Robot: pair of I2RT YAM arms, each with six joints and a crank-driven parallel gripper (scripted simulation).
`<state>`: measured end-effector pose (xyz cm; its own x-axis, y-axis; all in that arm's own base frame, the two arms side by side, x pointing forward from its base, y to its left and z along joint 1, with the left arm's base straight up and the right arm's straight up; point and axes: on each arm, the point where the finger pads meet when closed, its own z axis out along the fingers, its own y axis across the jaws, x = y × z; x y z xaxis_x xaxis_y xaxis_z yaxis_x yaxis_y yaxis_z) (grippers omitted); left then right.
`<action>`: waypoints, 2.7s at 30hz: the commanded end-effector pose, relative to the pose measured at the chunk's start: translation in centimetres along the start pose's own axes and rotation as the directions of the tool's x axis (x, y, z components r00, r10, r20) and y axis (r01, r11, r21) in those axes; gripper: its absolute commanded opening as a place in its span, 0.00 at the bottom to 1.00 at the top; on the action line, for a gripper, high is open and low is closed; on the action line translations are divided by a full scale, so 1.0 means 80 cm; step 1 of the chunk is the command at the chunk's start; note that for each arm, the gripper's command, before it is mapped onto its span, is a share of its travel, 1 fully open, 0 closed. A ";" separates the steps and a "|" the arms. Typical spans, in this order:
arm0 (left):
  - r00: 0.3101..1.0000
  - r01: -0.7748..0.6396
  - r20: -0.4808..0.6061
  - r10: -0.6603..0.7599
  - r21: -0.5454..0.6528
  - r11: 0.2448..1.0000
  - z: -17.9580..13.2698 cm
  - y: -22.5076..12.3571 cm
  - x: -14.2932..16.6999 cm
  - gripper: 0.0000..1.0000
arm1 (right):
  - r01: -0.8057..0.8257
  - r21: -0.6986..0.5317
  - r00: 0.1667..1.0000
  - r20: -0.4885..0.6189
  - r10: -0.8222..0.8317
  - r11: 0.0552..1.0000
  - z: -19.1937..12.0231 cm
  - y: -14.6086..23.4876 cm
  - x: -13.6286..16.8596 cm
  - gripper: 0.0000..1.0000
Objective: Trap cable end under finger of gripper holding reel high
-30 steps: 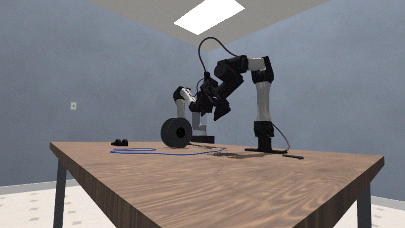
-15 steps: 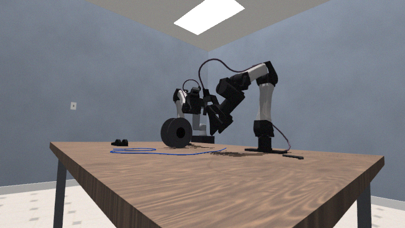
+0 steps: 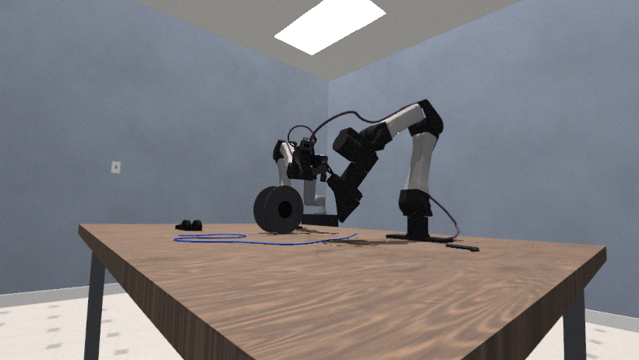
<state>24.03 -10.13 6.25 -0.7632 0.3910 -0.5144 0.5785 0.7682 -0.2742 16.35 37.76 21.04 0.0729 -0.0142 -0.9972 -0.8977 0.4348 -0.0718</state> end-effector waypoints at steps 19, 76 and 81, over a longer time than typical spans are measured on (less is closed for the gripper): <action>0.601 0.718 0.042 -0.798 -0.467 0.516 0.027 0.001 0.011 0.26 | -0.012 0.000 0.999 0.033 0.012 1.000 -0.002 -0.003 -0.017 1.00; 0.340 0.800 0.130 -0.931 -0.560 0.214 -0.014 -0.019 -0.032 0.00 | -0.011 -0.030 0.998 0.055 0.013 0.999 -0.010 -0.002 -0.012 1.00; 0.333 0.795 0.120 -0.935 -0.569 0.210 -0.023 -0.024 -0.037 0.00 | -0.011 -0.036 0.998 0.057 0.013 0.999 -0.015 -0.004 -0.008 0.88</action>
<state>25.93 -12.01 8.88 -0.7595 -0.6495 -0.0365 -0.6474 0.7601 -0.0558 16.08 36.77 19.85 0.0713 -0.0192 -0.9973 -0.9099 0.4085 -0.0729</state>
